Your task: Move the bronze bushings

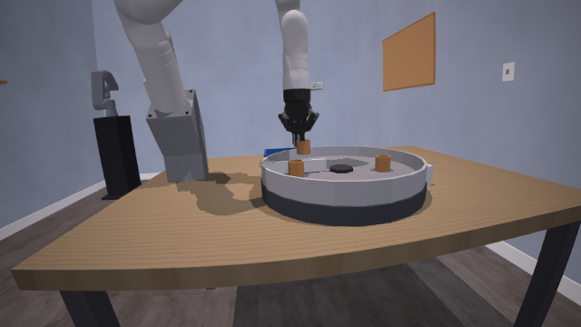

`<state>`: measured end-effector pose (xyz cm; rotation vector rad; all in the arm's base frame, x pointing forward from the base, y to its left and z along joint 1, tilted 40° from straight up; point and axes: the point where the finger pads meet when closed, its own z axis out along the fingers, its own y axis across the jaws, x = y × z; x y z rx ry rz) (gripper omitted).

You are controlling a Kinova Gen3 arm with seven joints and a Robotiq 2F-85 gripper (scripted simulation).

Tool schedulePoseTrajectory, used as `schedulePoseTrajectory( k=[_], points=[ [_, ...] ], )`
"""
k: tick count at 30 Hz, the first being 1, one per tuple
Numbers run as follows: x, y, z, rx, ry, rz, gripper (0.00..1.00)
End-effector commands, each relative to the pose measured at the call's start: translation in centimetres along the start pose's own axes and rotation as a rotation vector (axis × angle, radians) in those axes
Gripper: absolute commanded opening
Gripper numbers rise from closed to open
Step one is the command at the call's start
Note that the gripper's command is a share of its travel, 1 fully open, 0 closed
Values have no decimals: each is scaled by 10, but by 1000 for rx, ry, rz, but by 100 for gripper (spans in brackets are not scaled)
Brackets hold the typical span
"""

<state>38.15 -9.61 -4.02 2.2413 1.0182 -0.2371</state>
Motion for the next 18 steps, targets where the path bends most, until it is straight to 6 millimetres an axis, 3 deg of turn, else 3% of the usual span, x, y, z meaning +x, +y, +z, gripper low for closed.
schedulePoseTrajectory(
  k=[1, 18],
  points=[
    [0, 0, 2, 0, 0, 0, 0],
    [0, 0, 26, 0, 0, 0, 0]
  ],
)
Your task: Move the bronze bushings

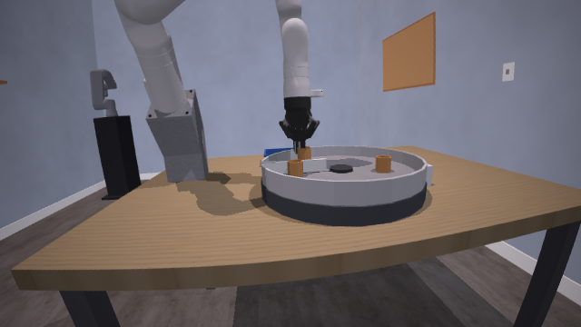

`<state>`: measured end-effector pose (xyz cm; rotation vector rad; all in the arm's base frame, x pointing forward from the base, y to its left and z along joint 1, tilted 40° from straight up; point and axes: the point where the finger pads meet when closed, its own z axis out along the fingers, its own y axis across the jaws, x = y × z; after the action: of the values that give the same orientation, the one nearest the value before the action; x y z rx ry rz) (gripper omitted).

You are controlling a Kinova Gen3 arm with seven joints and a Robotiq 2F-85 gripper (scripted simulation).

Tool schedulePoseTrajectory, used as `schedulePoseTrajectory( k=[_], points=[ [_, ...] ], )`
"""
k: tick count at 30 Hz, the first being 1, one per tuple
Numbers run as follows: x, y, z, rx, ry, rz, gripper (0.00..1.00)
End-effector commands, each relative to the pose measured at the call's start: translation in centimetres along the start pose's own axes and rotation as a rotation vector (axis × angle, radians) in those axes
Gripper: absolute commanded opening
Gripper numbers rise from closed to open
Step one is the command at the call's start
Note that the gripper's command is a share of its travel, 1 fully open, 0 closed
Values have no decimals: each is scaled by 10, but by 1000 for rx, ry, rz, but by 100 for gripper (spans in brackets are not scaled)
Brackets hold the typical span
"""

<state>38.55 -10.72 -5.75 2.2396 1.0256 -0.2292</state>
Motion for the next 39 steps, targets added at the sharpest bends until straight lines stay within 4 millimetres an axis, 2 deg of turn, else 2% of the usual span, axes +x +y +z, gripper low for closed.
schedulePoseTrajectory(
  k=[1, 39],
  points=[
    [-3, 0, 6, 3, -7, 4, 0],
    [-3, 0, 11, 3, -7, 4, 0]
  ],
)
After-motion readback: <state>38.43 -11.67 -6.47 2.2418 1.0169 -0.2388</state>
